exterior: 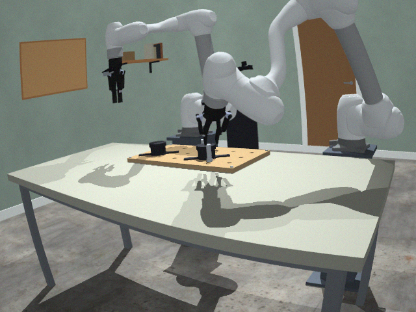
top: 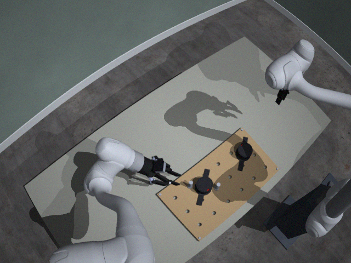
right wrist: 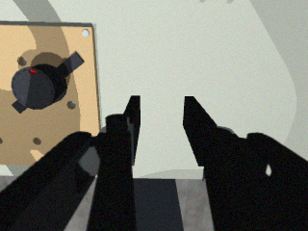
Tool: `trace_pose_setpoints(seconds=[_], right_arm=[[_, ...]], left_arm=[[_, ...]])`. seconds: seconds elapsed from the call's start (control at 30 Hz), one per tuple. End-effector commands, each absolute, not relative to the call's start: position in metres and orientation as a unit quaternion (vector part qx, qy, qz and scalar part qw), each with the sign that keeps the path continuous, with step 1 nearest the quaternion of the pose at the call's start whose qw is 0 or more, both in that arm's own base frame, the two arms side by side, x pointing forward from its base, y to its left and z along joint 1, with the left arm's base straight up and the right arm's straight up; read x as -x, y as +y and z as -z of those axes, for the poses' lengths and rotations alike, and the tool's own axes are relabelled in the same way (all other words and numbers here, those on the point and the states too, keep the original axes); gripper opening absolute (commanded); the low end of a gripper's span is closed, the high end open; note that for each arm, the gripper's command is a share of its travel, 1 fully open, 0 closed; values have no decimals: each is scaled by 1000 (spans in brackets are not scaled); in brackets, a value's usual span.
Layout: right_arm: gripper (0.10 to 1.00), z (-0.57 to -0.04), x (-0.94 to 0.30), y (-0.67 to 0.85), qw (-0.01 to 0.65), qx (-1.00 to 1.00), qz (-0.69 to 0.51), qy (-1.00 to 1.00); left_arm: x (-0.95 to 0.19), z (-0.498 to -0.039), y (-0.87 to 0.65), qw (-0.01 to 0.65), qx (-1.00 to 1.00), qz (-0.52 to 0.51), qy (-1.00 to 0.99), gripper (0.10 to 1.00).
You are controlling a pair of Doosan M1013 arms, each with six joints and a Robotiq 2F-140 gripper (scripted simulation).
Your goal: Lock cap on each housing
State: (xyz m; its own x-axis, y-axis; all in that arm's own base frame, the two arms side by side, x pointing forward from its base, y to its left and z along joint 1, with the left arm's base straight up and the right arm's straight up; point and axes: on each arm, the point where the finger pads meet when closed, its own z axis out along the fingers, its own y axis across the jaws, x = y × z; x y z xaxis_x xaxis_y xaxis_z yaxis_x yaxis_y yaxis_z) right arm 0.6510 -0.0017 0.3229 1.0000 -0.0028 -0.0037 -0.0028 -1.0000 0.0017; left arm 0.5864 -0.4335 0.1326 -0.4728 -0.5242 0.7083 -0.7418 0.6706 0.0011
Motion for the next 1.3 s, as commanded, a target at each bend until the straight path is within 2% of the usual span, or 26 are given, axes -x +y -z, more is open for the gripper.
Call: trace_pose_setpoints(seconds=[0.0, 0.47, 1.27], right_arm=[[328, -324, -651, -2, 1, -1000, 1, -1], [328, -324, -651, -2, 1, -1000, 1, -1], [328, -324, -651, -2, 1, -1000, 1, -1]], left_arm=[[-586, -132, -435, 350, -375, -155, -844, 328], [-586, -133, -431, 348, -386, -155, -840, 328], [-607, -194, -292, 268, -697, -121, -654, 328]])
